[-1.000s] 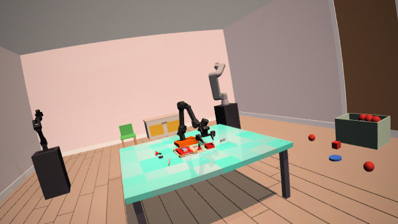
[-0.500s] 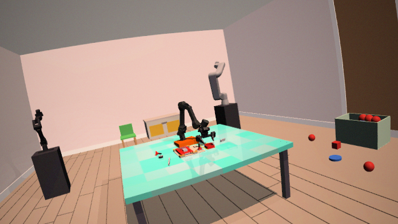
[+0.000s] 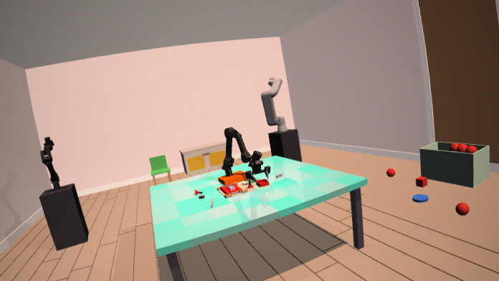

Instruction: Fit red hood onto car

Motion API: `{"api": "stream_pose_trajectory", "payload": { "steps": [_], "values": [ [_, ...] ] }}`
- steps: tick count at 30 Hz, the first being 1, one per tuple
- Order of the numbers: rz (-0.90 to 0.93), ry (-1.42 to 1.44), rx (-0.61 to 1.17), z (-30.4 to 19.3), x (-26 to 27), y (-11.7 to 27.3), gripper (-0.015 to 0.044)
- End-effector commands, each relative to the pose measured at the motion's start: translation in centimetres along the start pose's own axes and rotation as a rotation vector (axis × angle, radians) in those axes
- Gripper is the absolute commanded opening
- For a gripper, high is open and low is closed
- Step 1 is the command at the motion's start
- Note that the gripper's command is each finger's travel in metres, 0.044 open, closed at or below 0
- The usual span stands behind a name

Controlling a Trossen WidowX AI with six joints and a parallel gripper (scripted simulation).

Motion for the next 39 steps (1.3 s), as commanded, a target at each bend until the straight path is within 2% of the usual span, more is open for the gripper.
{"api": "stream_pose_trajectory", "payload": {
  "steps": [1, 39],
  "values": [
    [-0.002, 0.000, 0.008, -0.5, -0.1, -0.1, 0.0440],
    [-0.002, 0.000, 0.008, -1.8, 0.2, -0.9, 0.0440]
  ]
}}
Point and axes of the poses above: the point midway between the two fingers, 35 mm back from their tips, its own y axis back along the fingers, its own x axis across the jaws, z = x × y, the point moved 3 cm from there along y, back along the fingers, and after that the axes turned 9 degrees about y, right-handed, at the moved point
